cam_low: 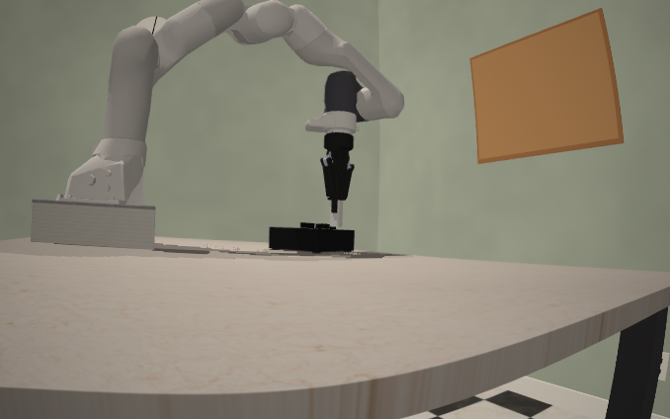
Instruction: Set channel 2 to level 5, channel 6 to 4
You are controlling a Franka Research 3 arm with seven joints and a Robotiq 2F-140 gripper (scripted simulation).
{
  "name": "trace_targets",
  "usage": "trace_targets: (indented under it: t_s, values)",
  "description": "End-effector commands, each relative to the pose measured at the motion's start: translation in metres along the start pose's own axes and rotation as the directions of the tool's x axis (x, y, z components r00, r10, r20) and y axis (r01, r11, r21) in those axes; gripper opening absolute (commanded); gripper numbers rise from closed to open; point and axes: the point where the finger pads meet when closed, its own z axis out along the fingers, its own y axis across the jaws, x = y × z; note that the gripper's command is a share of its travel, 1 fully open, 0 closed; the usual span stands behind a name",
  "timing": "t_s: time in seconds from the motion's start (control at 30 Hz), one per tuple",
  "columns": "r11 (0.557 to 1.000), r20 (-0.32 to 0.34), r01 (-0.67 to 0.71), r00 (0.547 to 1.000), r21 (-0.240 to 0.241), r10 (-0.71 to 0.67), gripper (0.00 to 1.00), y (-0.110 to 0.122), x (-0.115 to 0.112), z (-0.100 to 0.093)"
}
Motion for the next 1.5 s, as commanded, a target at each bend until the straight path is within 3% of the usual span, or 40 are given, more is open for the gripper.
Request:
trace_targets:
  t_s: [0.0,0.73,1.13,1.47]
  values:
    - [1.000,-0.001,0.000,1.000,0.000,0.000,0.00,0.001,0.001,0.000]
    - [1.000,-0.001,0.000,1.000,0.000,0.000,0.00,0.001,-0.003,-0.006]
    - [1.000,-0.001,0.000,1.000,0.000,0.000,0.00,0.001,-0.004,-0.037]
    - [1.000,-0.001,0.000,1.000,0.000,0.000,0.00,0.001,-0.004,-0.040]
